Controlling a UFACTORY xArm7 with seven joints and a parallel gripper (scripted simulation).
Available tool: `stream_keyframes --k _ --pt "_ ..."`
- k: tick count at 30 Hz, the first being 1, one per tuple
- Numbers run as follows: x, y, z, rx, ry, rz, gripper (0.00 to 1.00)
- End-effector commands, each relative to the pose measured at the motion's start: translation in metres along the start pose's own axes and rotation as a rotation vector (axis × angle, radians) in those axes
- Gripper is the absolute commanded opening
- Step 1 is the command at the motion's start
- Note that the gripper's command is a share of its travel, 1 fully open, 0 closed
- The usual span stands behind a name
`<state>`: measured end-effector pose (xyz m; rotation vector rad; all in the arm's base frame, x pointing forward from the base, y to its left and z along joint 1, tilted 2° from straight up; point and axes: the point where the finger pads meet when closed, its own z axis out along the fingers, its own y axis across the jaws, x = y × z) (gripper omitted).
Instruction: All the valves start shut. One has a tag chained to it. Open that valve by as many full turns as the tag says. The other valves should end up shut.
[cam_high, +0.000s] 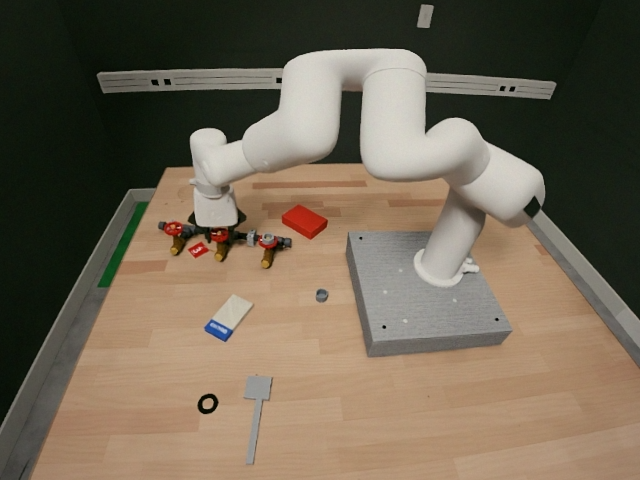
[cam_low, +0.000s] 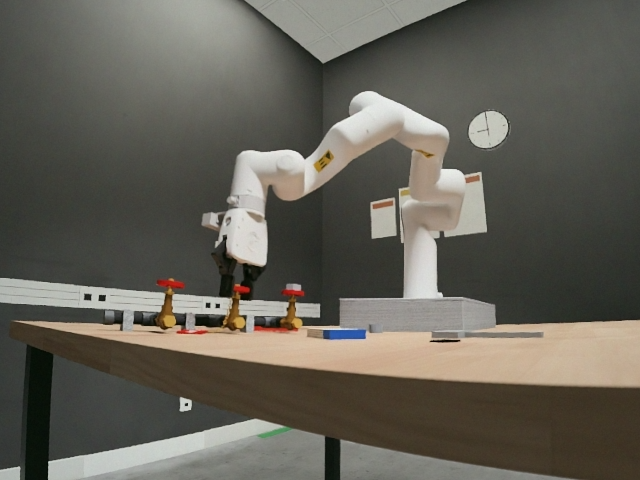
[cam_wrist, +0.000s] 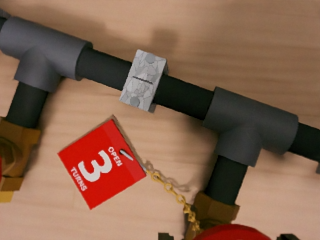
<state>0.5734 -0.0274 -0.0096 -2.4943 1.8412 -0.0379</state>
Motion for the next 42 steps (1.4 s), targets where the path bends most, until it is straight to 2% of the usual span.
stream_keyframes --k 1,9,13,24,26,28,42 --pt "0.0009 -0.0017 -0.0021 0.005 0.002 -0.035 0.0" --pt "0.0009 -0.0017 -0.0021 0.005 0.003 -0.155 0.0" --pt "0.0009 -0.0018 -0.0021 0.004 0.003 -0.286 0.0" --pt "0.0009 -0.0018 -0.0021 0.001 0.005 -0.8 0.0" --pt "0.0009 -0.0018 -0.0021 0.001 0.005 -0.8 0.0" --pt "0.0009 -0.0018 -0.0021 0.003 0.004 -0.969 0.0" --pt "0.0008 -0.0018 -0.0021 -0.019 0.007 -1.553 0.0"
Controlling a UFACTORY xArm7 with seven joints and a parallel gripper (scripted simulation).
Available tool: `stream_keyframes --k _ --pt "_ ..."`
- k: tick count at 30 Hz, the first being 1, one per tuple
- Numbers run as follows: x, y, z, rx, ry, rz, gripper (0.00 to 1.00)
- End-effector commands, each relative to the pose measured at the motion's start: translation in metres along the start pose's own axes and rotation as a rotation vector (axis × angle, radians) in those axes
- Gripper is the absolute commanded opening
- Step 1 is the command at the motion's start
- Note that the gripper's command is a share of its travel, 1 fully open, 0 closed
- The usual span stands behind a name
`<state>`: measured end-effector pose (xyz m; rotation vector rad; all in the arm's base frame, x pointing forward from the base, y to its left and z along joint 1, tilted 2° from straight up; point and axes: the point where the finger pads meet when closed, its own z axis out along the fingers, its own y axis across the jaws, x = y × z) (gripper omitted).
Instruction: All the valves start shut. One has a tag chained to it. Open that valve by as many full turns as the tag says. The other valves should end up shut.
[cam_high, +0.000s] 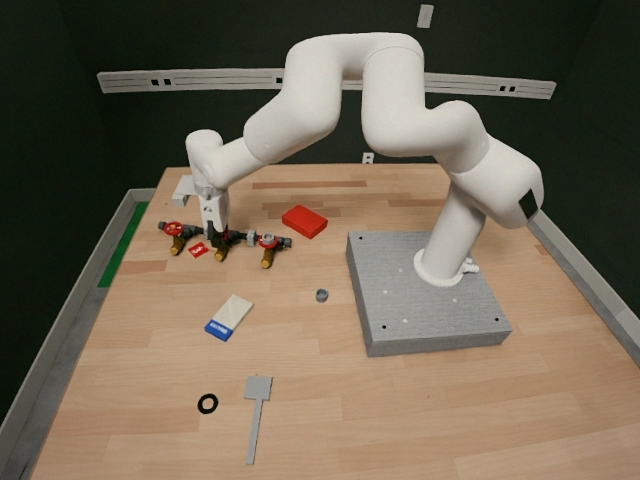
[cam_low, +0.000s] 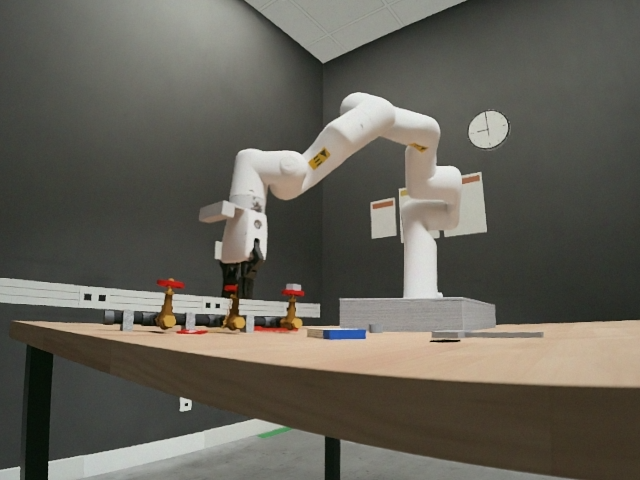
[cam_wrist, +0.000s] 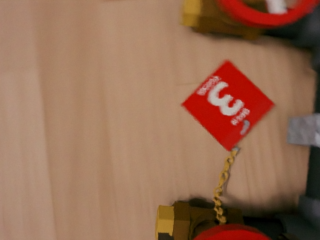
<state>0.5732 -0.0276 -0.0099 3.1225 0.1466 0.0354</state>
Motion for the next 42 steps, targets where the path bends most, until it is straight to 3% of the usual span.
stream_keyframes --k 1,2,16,18,19,30,40,41,42 --pt "0.002 0.0004 -0.0024 0.012 0.021 -0.187 0.0" --pt "0.002 0.0003 -0.0024 0.011 0.022 -0.322 0.0" --pt "0.002 0.0003 -0.0024 -0.006 0.018 -0.948 0.0" --pt "0.002 0.0003 -0.0024 -0.006 0.018 -0.948 0.0" --pt "0.002 0.0003 -0.0024 -0.006 0.021 -1.083 0.0" --pt "0.002 0.0003 -0.0024 0.0 0.045 -1.563 0.0" --pt "0.002 0.0003 -0.0024 0.0 0.046 -1.59 0.0" --pt "0.002 0.0003 -0.0024 0.0 0.046 -1.59 1.0" --pt "0.002 0.0003 -0.0024 0.0 0.046 -1.59 1.0"
